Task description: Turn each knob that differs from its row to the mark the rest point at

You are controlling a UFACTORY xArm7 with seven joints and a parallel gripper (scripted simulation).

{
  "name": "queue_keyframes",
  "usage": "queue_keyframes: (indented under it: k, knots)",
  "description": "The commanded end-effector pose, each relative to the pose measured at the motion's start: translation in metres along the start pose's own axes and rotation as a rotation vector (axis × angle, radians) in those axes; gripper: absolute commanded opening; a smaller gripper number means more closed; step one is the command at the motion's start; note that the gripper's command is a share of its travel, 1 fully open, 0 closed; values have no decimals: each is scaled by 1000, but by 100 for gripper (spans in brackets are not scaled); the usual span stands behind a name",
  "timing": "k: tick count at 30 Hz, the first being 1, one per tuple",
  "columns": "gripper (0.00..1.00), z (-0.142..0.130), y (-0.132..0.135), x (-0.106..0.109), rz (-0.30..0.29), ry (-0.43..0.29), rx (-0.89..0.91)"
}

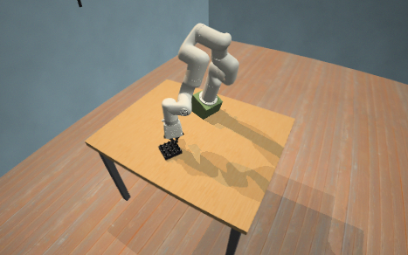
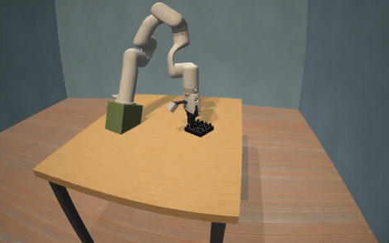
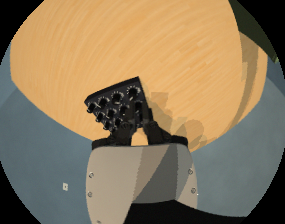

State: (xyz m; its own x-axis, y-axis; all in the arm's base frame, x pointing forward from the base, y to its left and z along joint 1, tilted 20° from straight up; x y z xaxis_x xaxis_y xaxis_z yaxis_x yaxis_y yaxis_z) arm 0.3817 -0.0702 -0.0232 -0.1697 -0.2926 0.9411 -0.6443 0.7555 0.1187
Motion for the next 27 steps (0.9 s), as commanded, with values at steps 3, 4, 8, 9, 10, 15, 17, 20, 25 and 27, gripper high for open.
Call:
queue_keyframes:
  k: [3,4,8,9,10,15,17,20,25,27]
  knots:
    - [8,0,-1,1,4,-2,16]
    - [8,0,-1,1,4,-2,17]
    - [8,0,-1,1,4,-2,17]
    - [8,0,-1,1,4,-2,17]
    - [8,0,-1,1,4,-2,17]
    - [8,0,-1,1,4,-2,17]
    - [8,0,-1,1,4,-2,17]
    - [19,0,-1,1,4,-2,17]
    - [19,0,-1,1,4,-2,17]
    - [19,0,-1,1,4,-2,17]
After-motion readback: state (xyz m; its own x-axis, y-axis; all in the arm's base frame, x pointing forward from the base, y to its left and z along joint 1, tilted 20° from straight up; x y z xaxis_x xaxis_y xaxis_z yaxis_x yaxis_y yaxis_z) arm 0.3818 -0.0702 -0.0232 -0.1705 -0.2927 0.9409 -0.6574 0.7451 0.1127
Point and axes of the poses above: the point where the finger pads meet when closed, its own x axis back along the fingers, its own y axis across the jaws, z = x × y, the point moved 1 cm from there along x, back along the fingers, and after that the axes turned 6 degrees about x, right-handed, at the moved point
